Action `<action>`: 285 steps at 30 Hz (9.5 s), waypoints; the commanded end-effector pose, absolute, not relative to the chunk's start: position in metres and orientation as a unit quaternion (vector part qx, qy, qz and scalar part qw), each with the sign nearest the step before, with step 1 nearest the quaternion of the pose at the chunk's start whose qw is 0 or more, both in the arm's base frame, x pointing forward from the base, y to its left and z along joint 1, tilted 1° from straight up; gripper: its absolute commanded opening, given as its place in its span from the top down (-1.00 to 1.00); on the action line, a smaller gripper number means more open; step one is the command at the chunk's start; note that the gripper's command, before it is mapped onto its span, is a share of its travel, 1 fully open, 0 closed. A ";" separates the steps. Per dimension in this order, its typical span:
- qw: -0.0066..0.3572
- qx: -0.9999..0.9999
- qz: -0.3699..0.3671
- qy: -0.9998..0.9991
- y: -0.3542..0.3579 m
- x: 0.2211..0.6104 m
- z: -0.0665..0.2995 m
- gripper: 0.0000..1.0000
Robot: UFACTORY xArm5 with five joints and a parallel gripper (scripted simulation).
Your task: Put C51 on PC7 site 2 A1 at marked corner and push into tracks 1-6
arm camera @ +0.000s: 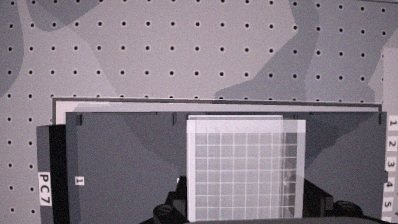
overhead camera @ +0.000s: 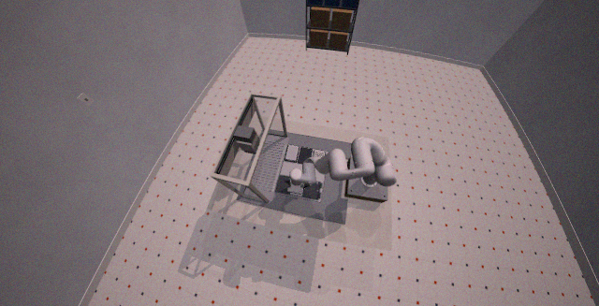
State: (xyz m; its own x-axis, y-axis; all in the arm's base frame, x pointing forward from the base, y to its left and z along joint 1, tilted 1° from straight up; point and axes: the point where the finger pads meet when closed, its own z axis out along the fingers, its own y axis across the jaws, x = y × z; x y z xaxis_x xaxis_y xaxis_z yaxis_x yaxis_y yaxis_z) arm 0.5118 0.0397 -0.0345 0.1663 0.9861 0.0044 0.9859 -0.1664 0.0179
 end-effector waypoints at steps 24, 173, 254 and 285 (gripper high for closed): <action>0.007 0.764 0.009 0.646 0.040 0.514 -0.033 -1.00; 0.007 0.770 0.007 0.638 -0.055 0.491 0.051 -1.00; 0.007 0.770 0.007 0.638 -0.053 0.492 -0.044 -1.00; 0.007 0.770 0.007 0.638 -0.053 0.493 -0.059 -1.00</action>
